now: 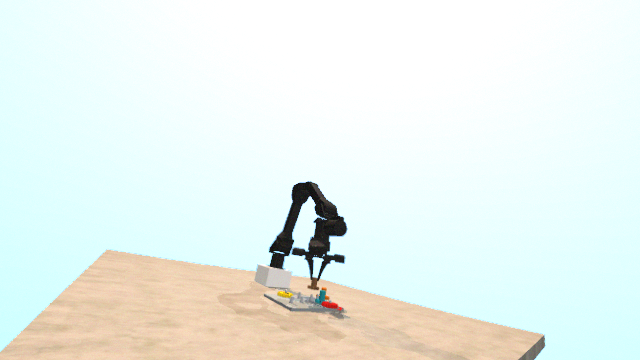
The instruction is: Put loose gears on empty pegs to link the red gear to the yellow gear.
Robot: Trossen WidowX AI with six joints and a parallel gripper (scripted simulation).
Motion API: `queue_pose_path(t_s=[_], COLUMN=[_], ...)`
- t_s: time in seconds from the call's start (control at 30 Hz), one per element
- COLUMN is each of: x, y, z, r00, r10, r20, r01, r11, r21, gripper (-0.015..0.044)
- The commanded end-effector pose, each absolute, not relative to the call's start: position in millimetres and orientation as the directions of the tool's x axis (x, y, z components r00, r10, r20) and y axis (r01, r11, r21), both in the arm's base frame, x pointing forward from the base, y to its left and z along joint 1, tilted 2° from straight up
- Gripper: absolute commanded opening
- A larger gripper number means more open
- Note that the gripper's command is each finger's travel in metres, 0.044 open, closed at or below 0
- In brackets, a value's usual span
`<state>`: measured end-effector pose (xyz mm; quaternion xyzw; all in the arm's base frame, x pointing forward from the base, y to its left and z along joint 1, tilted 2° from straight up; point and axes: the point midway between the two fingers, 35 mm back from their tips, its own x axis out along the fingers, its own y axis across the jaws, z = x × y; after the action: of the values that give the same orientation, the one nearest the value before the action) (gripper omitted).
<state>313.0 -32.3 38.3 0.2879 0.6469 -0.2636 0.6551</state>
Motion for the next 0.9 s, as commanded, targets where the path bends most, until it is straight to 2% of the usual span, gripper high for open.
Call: queue_pose_path(t_s=[0.0, 0.23, 0.73, 0.87], x=[311, 312, 311, 312], y=[-32, -32, -32, -32], z=[30, 22, 8, 7], r00=[0.017, 0.017, 0.017, 0.017], r10=[0.028, 0.028, 0.028, 0.028], r20=[-0.999, -0.999, -0.999, -0.999], r01=[0.702, 0.761, 0.944, 0.937], r11=[0.712, 0.648, 0.330, 0.349], r21=[0.032, 0.031, 0.025, 0.025], gripper=[0.0000, 0.0000, 0.0000, 0.0000])
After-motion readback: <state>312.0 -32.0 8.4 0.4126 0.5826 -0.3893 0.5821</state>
